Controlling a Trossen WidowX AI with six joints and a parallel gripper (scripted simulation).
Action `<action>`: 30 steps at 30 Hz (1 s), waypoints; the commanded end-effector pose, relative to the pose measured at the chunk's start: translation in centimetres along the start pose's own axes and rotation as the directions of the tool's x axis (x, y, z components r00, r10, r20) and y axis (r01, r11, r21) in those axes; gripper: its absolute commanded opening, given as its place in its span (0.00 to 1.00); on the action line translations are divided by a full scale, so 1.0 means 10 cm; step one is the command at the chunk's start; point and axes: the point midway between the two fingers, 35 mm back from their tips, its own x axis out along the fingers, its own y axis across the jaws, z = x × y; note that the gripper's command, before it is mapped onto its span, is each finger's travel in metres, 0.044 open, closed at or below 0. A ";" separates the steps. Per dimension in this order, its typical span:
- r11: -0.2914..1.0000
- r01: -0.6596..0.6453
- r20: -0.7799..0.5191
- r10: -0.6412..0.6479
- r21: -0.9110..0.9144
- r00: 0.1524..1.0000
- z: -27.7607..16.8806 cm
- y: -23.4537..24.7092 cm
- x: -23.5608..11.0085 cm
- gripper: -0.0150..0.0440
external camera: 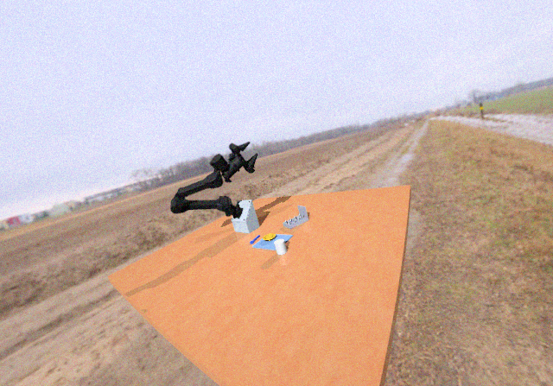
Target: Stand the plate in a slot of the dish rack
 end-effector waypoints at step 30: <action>0.668 0.027 -0.494 0.522 0.743 0.695 -1.36 0.91 -0.21 0.93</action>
